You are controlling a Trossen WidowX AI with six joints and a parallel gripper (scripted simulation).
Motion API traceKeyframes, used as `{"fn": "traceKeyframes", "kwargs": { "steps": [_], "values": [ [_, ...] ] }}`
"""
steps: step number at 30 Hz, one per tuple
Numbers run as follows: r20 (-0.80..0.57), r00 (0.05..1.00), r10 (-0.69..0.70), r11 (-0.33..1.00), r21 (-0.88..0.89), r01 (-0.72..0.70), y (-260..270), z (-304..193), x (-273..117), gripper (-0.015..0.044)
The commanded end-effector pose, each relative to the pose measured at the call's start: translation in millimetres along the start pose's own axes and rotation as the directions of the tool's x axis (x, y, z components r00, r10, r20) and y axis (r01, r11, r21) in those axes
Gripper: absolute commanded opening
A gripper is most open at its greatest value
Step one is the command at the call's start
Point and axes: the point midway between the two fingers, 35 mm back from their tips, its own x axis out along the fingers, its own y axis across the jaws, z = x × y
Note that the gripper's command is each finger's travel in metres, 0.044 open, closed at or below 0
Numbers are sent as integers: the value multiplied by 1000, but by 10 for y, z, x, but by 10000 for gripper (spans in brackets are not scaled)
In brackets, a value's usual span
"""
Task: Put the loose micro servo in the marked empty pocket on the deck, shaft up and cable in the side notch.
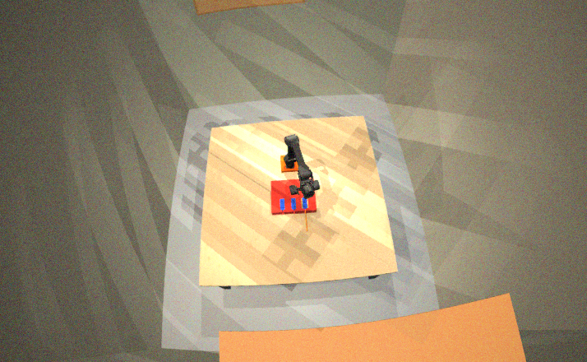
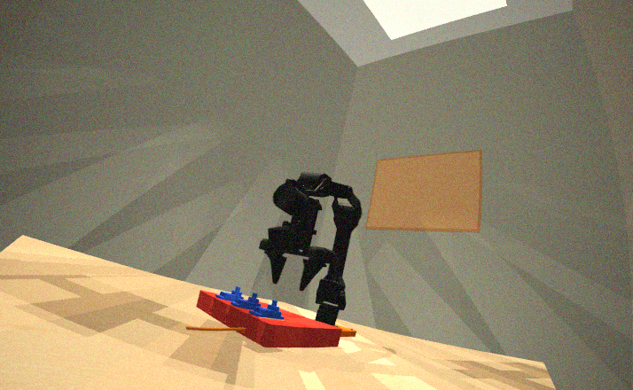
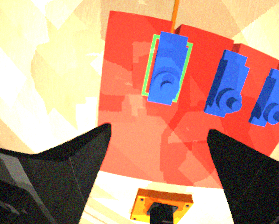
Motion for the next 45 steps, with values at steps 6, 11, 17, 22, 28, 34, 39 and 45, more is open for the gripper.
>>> {"fn": "traceKeyframes", "kwargs": {
  "steps": [6, 11, 17, 22, 28, 34, 39, 45],
  "values": [
    [0, 1000, 0, 1000, 0, 0, 60, -573, -296, 440],
    [2, 1000, 0, 1000, -1, 0, 60, -567, -349, 440],
    [12, 1000, 2, 1000, -4, -2, 53, -557, -728, 440],
    [12, 1000, 2, 1000, -4, -2, 53, -558, -745, 440],
    [12, 1000, 2, 1000, -4, -2, 53, -558, -745, 440],
    [12, 1000, 2, 1000, -4, -2, 53, -558, -745, 440],
    [12, 1000, 2, 1000, -4, -2, 53, -558, -745, 440],
    [12, 1000, 2, 1000, -4, -2, 53, -558, -745, 440]
  ]
}}
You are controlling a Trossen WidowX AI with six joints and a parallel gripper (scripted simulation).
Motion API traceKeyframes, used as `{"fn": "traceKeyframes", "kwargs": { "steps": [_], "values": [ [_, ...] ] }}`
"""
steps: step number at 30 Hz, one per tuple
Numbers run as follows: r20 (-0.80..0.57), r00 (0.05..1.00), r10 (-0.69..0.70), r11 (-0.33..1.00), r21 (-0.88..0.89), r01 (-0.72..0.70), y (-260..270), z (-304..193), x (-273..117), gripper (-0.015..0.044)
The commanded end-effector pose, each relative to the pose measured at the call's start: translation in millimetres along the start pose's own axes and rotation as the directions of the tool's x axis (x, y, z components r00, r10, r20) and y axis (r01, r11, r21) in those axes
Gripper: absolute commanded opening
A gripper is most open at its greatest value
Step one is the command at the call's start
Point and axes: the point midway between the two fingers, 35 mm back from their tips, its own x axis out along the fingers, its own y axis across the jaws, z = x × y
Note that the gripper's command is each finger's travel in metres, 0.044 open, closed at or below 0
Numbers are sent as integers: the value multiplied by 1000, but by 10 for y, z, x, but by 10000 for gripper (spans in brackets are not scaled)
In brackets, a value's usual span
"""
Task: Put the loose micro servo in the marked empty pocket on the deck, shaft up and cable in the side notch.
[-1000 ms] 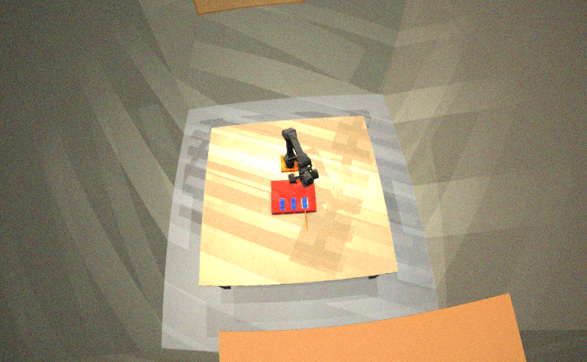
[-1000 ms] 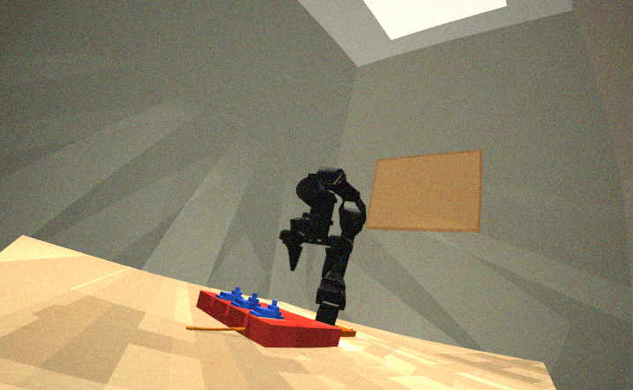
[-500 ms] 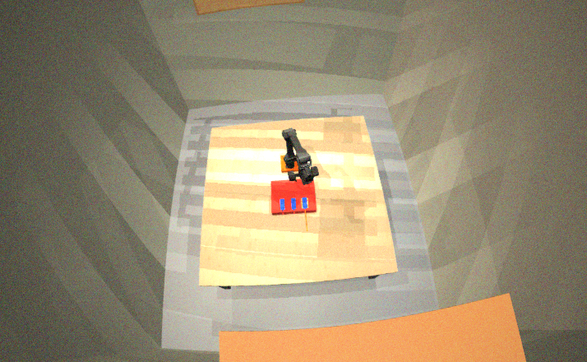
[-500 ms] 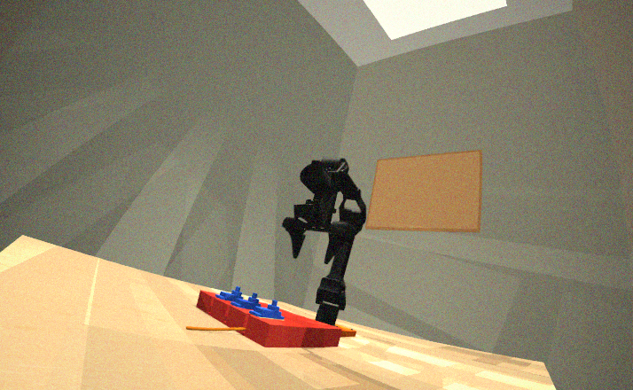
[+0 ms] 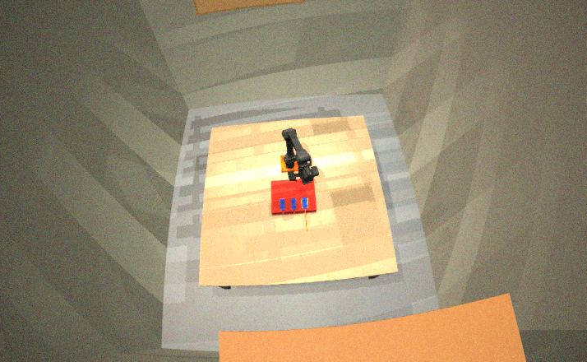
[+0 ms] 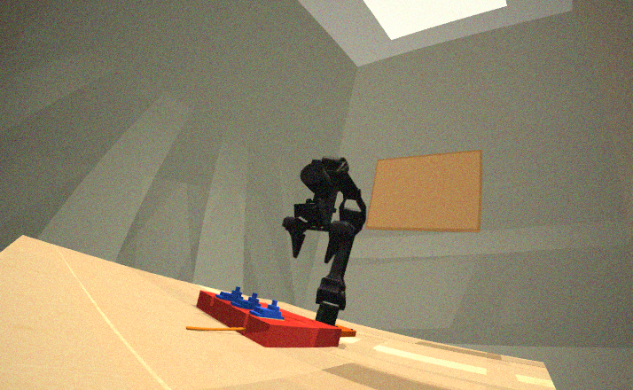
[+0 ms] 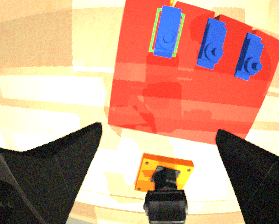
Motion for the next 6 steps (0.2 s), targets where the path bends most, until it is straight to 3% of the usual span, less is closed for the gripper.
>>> {"fn": "traceKeyframes", "kwargs": {
  "steps": [1, 6],
  "values": [
    [-1, 1000, 0, 1000, -4, 0, 0, 0, -1, 440],
    [-1, 1000, 0, 1000, -4, 0, 0, 0, -1, 440]
  ]
}}
